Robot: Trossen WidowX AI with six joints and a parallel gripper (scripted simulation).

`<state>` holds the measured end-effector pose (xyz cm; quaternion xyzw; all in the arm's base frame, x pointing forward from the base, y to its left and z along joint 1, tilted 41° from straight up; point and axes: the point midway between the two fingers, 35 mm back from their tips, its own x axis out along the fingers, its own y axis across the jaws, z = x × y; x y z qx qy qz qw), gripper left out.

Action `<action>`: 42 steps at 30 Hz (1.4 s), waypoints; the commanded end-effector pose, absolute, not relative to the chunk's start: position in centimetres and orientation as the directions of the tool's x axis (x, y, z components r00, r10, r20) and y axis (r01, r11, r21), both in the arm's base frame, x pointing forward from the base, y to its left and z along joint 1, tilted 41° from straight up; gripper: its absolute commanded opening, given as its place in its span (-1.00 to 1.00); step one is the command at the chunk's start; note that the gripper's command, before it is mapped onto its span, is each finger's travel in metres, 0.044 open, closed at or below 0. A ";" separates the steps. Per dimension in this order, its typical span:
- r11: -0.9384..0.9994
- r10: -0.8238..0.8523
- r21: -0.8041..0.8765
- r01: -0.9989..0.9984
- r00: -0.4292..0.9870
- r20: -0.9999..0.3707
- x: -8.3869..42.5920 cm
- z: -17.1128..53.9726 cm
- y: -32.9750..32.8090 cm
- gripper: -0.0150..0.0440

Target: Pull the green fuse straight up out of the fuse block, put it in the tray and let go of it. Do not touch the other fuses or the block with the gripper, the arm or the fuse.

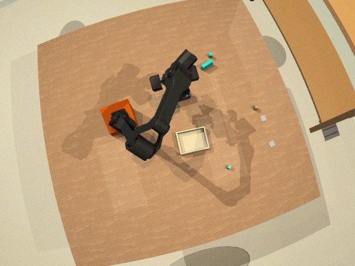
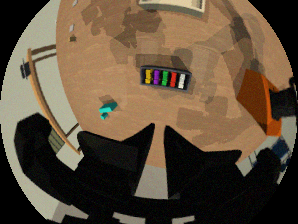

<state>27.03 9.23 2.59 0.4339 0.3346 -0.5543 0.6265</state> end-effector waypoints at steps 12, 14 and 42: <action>-0.021 -0.653 0.043 0.999 0.019 -0.757 28.1 -0.7 3.1 -0.28; -0.021 -0.653 0.043 0.999 0.019 -0.757 28.1 -0.8 3.0 -0.28; -0.021 -0.654 0.043 0.999 0.019 -0.756 28.3 -2.8 1.2 -0.28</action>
